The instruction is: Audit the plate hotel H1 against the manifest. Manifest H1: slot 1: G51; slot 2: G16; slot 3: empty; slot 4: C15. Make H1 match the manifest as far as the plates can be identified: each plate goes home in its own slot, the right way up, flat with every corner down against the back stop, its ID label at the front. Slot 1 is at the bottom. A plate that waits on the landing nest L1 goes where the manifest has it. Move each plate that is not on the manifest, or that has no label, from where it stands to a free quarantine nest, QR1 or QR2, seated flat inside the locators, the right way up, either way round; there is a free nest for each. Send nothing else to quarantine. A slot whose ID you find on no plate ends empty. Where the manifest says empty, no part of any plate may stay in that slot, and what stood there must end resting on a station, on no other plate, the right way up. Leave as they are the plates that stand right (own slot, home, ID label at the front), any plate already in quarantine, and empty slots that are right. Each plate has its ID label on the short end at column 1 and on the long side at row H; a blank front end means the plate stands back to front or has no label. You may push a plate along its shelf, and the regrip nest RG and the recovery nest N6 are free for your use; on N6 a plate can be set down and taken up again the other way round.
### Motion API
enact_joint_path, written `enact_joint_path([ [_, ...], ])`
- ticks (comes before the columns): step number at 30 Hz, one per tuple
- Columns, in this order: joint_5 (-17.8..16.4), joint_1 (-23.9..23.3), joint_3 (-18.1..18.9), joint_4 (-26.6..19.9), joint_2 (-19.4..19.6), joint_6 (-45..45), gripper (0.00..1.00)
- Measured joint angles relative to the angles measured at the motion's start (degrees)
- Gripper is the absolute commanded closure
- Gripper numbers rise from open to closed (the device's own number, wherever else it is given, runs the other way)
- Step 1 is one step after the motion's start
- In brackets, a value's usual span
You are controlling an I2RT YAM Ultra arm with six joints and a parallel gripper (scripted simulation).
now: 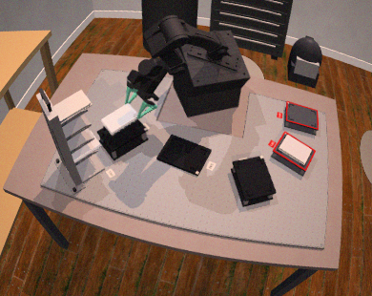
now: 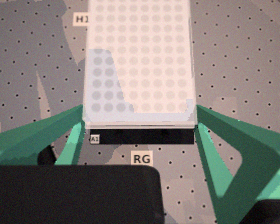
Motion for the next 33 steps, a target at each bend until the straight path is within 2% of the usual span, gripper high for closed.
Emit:
enact_joint_path([
  [33, -2.7, -3.4, -2.1, -9.3, -10.3, -2.3, 0.14],
])
